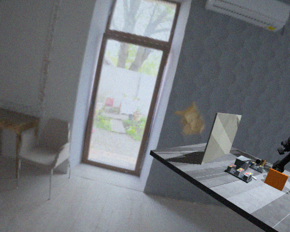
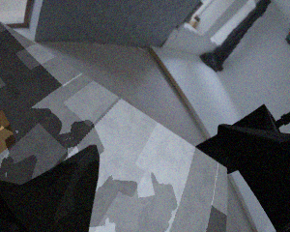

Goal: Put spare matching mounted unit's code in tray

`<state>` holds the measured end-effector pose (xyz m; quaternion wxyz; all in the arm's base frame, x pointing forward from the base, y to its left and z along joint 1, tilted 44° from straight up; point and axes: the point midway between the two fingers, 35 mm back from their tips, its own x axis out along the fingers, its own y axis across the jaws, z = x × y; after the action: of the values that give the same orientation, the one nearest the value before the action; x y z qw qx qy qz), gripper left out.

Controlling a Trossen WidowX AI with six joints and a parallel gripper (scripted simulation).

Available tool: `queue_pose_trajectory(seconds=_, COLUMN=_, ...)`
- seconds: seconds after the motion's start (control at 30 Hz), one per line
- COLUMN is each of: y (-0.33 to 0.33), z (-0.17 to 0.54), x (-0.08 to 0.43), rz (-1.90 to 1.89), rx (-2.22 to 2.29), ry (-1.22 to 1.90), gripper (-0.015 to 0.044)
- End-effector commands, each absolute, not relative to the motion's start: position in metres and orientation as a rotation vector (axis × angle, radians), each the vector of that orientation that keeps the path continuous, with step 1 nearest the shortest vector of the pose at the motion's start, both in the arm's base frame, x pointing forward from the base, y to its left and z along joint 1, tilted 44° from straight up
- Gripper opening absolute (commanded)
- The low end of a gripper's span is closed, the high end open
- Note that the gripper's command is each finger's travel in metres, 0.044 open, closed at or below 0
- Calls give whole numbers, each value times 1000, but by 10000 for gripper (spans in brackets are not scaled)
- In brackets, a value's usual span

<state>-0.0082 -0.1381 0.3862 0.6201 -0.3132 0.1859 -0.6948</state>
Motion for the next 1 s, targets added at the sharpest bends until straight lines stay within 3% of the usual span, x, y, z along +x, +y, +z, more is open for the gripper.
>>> queue_pose_trajectory(seconds=0.0, y=-138, z=386, x=-8, rz=-1598, rx=-720, ry=427, gripper=426)
queue_pose_trajectory(seconds=0.2, y=-140, z=385, x=-6, rz=-1588, rx=-717, ry=427, gripper=440)
queue_pose_trajectory(seconds=0.5, y=-188, z=365, x=63, rz=-1261, rx=-488, ry=497, gripper=440)
queue_pose_trajectory(seconds=0.97, y=-177, z=301, x=239, rz=-728, rx=-221, ry=838, gripper=440)
